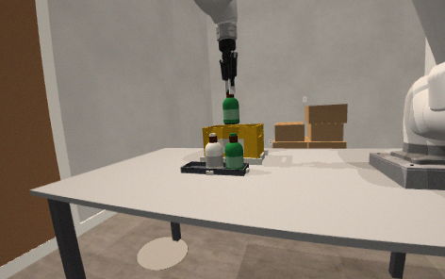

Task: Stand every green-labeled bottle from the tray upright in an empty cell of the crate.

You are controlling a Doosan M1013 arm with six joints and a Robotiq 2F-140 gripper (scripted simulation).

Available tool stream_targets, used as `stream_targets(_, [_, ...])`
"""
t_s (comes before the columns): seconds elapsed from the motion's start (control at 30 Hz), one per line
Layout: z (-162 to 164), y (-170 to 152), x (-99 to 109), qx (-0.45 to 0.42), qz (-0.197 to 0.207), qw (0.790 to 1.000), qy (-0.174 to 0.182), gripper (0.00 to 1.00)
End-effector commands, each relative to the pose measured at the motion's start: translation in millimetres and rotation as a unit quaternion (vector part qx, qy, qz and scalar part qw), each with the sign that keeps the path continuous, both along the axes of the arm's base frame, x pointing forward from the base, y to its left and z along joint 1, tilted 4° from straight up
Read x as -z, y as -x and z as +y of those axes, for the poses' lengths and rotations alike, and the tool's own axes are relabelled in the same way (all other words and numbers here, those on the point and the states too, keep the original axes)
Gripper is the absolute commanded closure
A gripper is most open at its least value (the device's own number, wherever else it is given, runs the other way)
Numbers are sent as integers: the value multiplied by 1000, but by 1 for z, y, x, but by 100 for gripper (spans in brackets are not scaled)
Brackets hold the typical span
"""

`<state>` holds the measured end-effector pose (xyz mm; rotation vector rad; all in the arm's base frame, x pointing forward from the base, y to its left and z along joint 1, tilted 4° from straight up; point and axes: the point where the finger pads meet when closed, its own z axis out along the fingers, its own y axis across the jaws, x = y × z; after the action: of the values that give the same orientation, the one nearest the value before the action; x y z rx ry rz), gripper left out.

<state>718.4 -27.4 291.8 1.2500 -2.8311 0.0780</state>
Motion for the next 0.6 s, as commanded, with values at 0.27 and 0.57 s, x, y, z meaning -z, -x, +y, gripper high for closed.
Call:
stream_targets(0.27, [-20,21,-3,-2,-2,1000,-1,100])
stream_targets(0.57, [-29,31,-4,-2,-2,1000,-1,100])
